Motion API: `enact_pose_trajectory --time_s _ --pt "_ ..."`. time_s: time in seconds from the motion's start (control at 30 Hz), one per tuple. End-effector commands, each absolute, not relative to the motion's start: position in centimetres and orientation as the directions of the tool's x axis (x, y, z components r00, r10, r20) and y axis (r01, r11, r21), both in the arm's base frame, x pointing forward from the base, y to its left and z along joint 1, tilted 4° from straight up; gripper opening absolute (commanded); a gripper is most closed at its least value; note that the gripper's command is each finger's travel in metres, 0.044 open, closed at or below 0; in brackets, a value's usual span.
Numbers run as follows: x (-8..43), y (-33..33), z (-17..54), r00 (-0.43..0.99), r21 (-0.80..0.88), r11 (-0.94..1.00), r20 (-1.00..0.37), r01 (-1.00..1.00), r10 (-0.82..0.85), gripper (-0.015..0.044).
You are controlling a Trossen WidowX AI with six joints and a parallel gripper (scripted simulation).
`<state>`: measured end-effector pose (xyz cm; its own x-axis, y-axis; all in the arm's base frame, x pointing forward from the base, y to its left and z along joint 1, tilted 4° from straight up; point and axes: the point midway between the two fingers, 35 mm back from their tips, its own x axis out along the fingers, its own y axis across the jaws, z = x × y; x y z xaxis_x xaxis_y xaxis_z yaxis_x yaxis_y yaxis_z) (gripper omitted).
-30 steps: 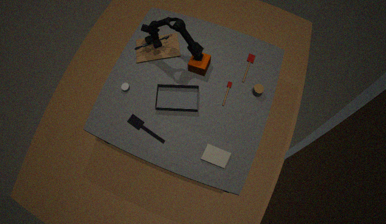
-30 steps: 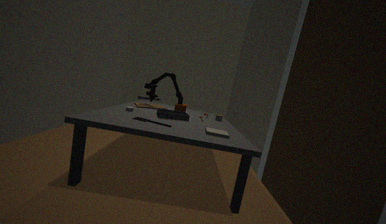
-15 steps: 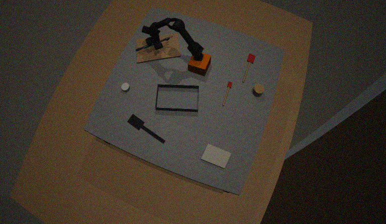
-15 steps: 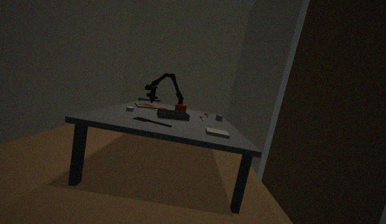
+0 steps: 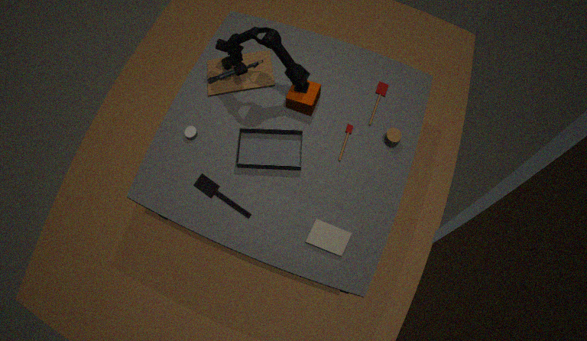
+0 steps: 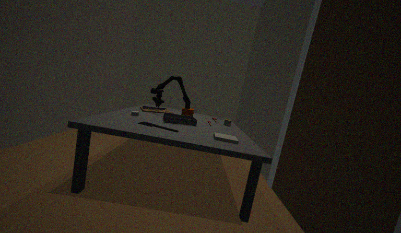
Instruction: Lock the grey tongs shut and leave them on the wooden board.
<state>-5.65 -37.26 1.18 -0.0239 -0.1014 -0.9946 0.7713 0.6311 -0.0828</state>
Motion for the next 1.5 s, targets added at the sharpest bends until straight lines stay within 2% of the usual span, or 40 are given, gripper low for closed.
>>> enact_pose_trajectory --time_s 0.0,0.2,0.4,0.8,1.07,1.3,1.47 --pt "-5.7 -37.3 1.2 -0.024 -0.084 0.631 -0.994 0.771 -0.103 0.0296" --pt "-5.7 -37.3 1.2 -0.024 -0.084 0.631 -0.994 0.771 -0.103 0.044" --pt "-7.0 -35.7 2.9 -0.026 -0.084 0.631 -0.995 0.771 -0.101 0.044" --pt "-11.9 -22.8 11.0 -0.032 -0.082 0.632 -0.995 0.771 -0.09 0.044" --pt "-11.9 -22.6 11.3 -0.033 -0.082 0.631 -0.995 0.771 -0.09 0.044" --pt "-11.7 -22.4 15.9 -0.039 -0.09 0.627 -0.995 0.774 -0.095 0.044" --pt "-11.7 -22.3 16.1 -0.039 -0.09 0.626 -0.995 0.774 -0.096 0.044"
